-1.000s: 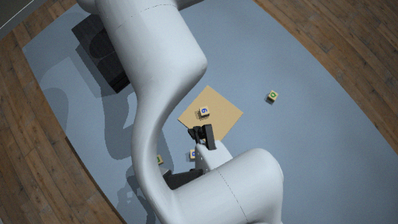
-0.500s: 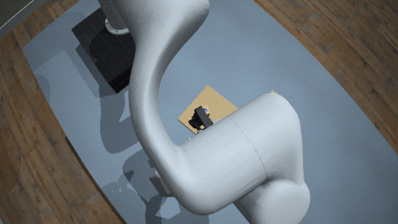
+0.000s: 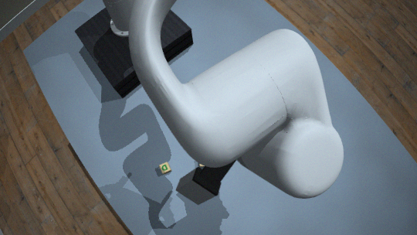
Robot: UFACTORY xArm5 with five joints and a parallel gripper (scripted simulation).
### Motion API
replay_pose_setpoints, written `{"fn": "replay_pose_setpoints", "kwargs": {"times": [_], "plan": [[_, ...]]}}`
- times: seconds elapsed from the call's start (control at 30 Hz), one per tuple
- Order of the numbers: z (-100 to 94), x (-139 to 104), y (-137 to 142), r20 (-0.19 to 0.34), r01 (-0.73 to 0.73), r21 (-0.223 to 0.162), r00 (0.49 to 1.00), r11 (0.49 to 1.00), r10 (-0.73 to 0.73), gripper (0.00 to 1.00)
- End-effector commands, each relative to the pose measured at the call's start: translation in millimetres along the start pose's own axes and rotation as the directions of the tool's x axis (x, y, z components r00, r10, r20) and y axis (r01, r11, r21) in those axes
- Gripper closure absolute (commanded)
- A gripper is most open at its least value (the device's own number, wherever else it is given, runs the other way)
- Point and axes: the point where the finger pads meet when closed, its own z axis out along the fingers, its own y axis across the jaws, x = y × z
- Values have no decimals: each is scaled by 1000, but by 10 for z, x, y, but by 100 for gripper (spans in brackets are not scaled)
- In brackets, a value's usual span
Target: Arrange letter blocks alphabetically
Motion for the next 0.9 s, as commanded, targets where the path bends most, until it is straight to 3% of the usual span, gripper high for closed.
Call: {"fn": "replay_pose_setpoints", "kwargs": {"times": [0.0,0.33,0.4,0.43,0.57,0.87], "plan": [[-74,-107,53,-30,130,48,991,990,-128,0],[-135,-345,198,-107,413,92,909,906,-404,0],[-135,-345,198,-107,413,92,909,906,-404,0],[-144,-411,243,-133,489,98,870,867,-476,0],[-149,-484,294,-164,570,100,818,816,-551,0],[-135,-681,447,-253,767,81,634,637,-731,0]]}}
